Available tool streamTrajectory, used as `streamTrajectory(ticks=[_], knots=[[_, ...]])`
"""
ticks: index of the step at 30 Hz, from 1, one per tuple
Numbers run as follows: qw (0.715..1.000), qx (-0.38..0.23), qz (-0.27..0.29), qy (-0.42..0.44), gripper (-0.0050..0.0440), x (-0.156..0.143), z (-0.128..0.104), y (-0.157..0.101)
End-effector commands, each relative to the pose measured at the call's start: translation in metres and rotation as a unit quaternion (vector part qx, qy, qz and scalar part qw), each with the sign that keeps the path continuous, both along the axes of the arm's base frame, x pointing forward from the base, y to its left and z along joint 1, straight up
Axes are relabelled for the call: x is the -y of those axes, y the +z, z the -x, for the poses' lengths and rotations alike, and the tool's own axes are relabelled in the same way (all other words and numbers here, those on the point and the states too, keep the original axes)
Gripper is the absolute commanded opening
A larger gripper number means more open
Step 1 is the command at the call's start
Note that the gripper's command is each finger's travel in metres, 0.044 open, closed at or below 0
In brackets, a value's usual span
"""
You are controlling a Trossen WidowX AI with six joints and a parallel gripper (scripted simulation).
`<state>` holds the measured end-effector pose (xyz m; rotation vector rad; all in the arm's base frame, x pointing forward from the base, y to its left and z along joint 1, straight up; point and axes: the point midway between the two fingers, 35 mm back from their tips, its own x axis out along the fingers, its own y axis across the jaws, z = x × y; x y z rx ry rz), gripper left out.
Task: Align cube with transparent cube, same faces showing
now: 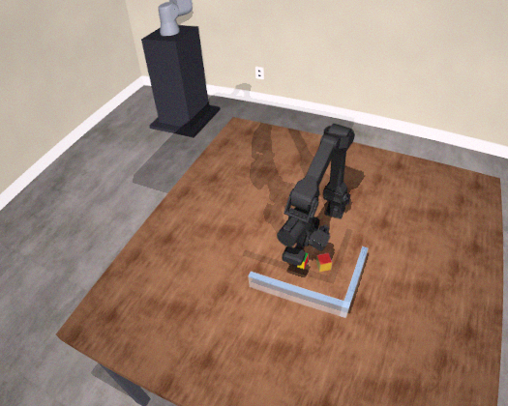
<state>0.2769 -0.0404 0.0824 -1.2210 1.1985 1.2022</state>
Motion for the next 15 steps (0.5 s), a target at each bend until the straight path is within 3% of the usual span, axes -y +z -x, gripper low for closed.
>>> streamTrajectory(ticks=[1, 15], knots=[[1.0, 0.003, 0.0, 0.001, 0.044, 0.0, 0.0, -0.005], [1.0, 0.003, 0.0, 0.001, 0.044, 0.0, 0.001, -0.022]])
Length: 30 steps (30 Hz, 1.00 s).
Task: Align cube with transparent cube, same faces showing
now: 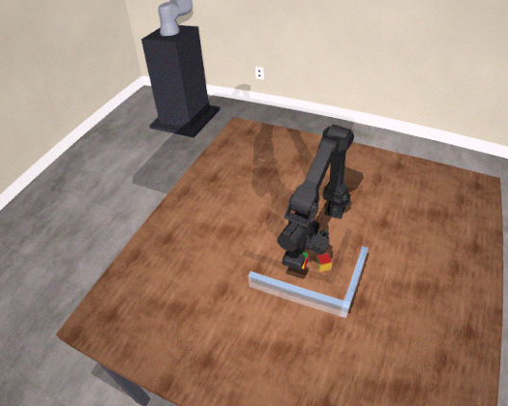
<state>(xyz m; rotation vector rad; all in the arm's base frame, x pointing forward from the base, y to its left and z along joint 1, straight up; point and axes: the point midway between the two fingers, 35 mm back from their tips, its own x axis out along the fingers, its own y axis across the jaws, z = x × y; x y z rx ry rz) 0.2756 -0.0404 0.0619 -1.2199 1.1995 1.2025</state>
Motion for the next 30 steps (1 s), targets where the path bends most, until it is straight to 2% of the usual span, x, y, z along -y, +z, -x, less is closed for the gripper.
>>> streamTrajectory(ticks=[1, 3, 5, 10, 20, 30], knots=[[1.0, 0.003, 0.0, 0.001, 0.0416, -0.0002, -0.0002, -0.0013], [1.0, 0.003, 0.0, 0.001, 0.0368, -0.0002, -0.0002, -0.0013], [1.0, 0.003, 0.0, 0.001, 0.0368, -0.0002, -0.0002, -0.0013], [1.0, 0.003, 0.0, 0.001, 0.0248, -0.0002, -0.0002, -0.0013], [1.0, 0.003, 0.0, 0.001, 0.0188, -0.0002, -0.0002, -0.0013], [1.0, 0.003, 0.0, 0.001, 0.0148, -0.0002, -0.0002, -0.0013]])
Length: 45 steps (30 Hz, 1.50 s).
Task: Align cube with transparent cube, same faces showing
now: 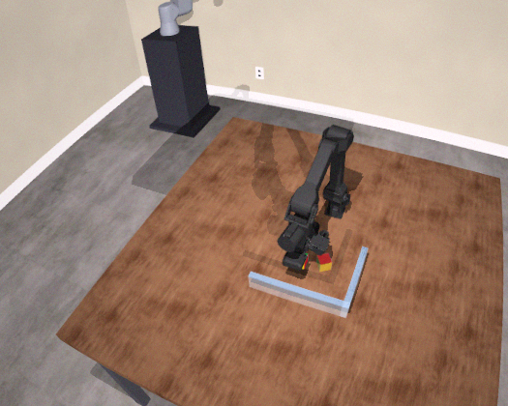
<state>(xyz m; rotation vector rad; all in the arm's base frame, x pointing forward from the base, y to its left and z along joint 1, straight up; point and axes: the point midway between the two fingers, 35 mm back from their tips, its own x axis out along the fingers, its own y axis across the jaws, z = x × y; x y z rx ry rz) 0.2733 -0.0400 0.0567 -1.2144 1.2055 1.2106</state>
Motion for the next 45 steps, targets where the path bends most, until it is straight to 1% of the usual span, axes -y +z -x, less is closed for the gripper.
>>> streamTrajectory(ticks=[1, 4, 7, 9, 11, 14, 17, 24, 26, 32, 34, 36, 45], knots=[[1.0, 0.008, 0.001, 0.001, 0.0148, 0.0, -0.002, 0.004], [1.0, 0.008, 0.001, 0.001, 0.0076, 0.0, -0.003, 0.009], [1.0, 0.008, 0.001, 0.001, 0.0004, 0.0, -0.003, 0.024], [1.0, 0.008, 0.001, 0.001, 0.0004, 0.0, -0.003, 0.024], [1.0, 0.008, 0.001, 0.001, 0.0, 0.0, -0.002, 0.032], [1.0, 0.008, 0.001, 0.001, 0.0, 0.0, -0.002, 0.034], [1.0, 0.003, -0.015, 0.003, 0.0, 0.0, -0.001, 0.032], [0.992, -0.013, -0.127, 0.009, 0.0, 0.001, 0.001, 0.026], [0.992, -0.013, -0.127, 0.009, 0.0, 0.001, 0.001, 0.026], [0.974, -0.002, -0.227, 0.006, 0.0, 0.003, -0.001, 0.025], [0.969, 0.004, -0.248, 0.004, 0.0, 0.004, -0.001, 0.026], [0.967, 0.006, -0.255, 0.003, 0.0, 0.005, -0.002, 0.026], [0.967, 0.006, -0.255, 0.003, 0.0, 0.005, -0.002, 0.026]])
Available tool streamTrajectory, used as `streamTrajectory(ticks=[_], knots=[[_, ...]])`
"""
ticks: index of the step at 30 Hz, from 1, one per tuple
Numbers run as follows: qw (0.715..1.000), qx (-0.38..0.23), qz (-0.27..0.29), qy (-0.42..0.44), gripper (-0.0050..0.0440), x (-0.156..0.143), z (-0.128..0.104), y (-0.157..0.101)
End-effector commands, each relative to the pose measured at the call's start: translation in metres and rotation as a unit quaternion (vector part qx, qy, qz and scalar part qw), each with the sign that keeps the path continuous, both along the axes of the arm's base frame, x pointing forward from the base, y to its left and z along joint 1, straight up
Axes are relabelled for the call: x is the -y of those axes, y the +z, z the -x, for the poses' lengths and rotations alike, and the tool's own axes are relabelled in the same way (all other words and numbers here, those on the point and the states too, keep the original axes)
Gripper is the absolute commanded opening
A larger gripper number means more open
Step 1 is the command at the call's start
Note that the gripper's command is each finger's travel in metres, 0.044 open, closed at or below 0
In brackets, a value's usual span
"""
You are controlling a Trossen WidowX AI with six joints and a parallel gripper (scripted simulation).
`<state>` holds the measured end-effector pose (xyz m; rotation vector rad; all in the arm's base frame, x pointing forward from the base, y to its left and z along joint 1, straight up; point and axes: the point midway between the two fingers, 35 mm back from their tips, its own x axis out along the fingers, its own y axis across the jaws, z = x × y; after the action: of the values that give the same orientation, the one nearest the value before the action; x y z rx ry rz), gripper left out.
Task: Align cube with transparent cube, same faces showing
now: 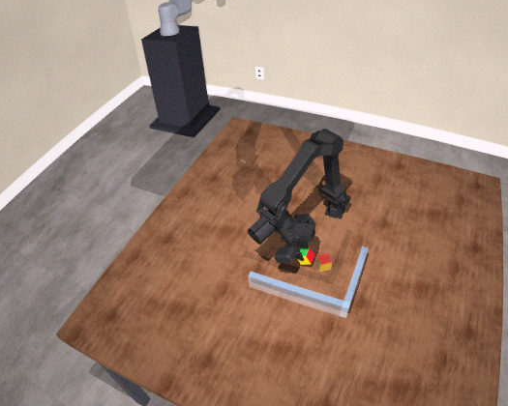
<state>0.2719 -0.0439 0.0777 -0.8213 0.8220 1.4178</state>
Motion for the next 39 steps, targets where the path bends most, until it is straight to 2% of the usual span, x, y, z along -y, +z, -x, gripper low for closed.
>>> streamTrajectory(ticks=[1, 6, 13, 15, 29, 39], knots=[[1.0, 0.011, 0.0, 0.0, 0.0, 0.001, -0.003, 0.005], [1.0, 0.009, -0.011, 0.003, 0.0, 0.001, -0.003, 0.003], [0.996, 0.002, -0.089, 0.015, 0.0, 0.0, -0.002, -0.01], [0.996, 0.002, -0.089, 0.015, 0.0, 0.0, -0.002, -0.01], [0.969, 0.007, -0.247, 0.004, 0.0, 0.001, -0.002, -0.024], [0.965, 0.008, -0.261, 0.002, 0.0, 0.001, -0.003, -0.025]])
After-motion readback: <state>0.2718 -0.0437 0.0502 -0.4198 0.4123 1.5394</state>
